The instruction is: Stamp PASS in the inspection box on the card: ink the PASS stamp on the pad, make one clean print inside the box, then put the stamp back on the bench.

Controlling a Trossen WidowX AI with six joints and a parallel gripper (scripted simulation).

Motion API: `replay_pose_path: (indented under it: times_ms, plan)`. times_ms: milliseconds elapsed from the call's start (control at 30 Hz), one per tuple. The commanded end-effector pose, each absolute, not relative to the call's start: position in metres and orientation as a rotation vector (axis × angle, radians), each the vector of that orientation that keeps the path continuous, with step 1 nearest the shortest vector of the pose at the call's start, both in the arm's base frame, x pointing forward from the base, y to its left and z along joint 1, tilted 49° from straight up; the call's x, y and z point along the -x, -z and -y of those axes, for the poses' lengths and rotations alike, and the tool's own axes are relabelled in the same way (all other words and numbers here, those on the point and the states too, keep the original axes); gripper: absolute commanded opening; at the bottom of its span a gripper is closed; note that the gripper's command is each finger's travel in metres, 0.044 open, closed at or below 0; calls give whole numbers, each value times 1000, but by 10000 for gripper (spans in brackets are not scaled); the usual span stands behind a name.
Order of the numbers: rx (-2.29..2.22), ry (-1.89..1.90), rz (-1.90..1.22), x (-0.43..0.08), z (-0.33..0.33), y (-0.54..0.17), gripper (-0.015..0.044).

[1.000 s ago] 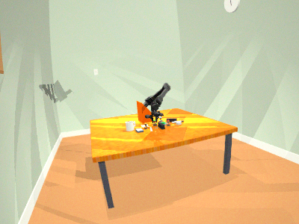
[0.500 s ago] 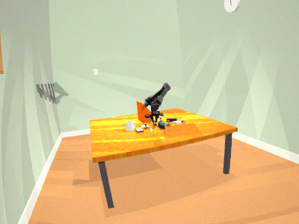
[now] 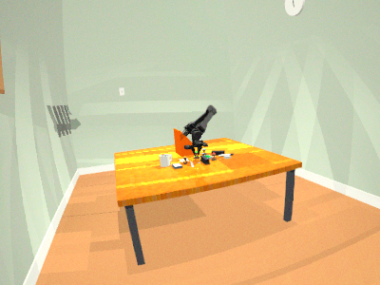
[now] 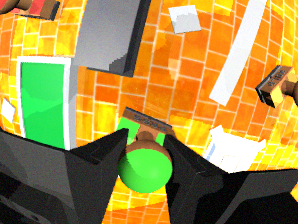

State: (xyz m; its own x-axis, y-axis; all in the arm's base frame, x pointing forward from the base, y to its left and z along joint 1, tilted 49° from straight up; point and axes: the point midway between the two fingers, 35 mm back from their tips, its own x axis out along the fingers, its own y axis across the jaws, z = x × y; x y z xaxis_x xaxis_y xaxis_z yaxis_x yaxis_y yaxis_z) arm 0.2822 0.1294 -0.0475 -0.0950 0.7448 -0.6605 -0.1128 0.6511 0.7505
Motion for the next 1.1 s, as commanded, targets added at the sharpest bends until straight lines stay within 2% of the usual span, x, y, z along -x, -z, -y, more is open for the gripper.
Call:
replay_pose_path:
  times_ms: [0, 1067]
  plan:
    - [-544, -781, -1505, -283, -128, 47, 0]
    - [-540, -776, -1505, -285, -116, 37, 0]
